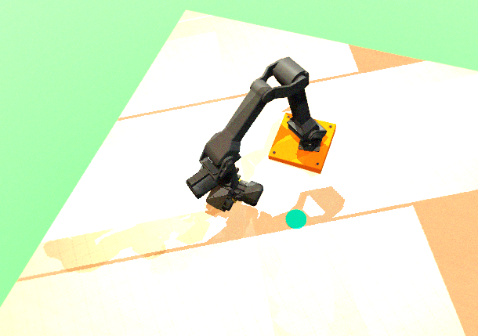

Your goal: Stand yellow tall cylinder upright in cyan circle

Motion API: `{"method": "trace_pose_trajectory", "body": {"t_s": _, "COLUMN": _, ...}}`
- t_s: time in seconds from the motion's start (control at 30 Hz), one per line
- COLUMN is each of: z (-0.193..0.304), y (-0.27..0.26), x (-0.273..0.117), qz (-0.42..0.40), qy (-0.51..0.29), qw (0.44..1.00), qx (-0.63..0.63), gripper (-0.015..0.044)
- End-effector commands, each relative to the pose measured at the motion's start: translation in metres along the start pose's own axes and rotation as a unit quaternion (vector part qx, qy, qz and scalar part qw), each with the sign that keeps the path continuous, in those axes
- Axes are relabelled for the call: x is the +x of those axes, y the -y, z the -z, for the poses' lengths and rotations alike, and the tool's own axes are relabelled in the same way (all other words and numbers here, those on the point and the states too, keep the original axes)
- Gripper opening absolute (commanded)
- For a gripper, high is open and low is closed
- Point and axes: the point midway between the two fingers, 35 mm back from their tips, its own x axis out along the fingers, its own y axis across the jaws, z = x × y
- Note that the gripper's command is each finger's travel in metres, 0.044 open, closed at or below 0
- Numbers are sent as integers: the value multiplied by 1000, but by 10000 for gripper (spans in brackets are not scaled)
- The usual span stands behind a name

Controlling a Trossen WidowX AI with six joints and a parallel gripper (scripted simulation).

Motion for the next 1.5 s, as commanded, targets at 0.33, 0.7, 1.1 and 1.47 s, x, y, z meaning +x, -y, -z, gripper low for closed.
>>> {"method": "trace_pose_trajectory", "body": {"t_s": 0.33, "z": -3, "y": 1, "x": -46, "qz": 0, "qy": 3, "qw": 1000, "qx": -2, "gripper": 105}}
{"method": "trace_pose_trajectory", "body": {"t_s": 0.7, "z": 0, "y": 0, "x": -81, "qz": 0, "qy": 3, "qw": 1000, "qx": -2, "gripper": 105}}
{"method": "trace_pose_trajectory", "body": {"t_s": 1.1, "z": -2, "y": -16, "x": -97, "qz": -1, "qy": 3, "qw": 1000, "qx": -31, "gripper": 105}}
{"method": "trace_pose_trajectory", "body": {"t_s": 1.47, "z": -7, "y": -51, "x": -100, "qz": -4, "qy": 3, "qw": 995, "qx": -103, "gripper": 105}}
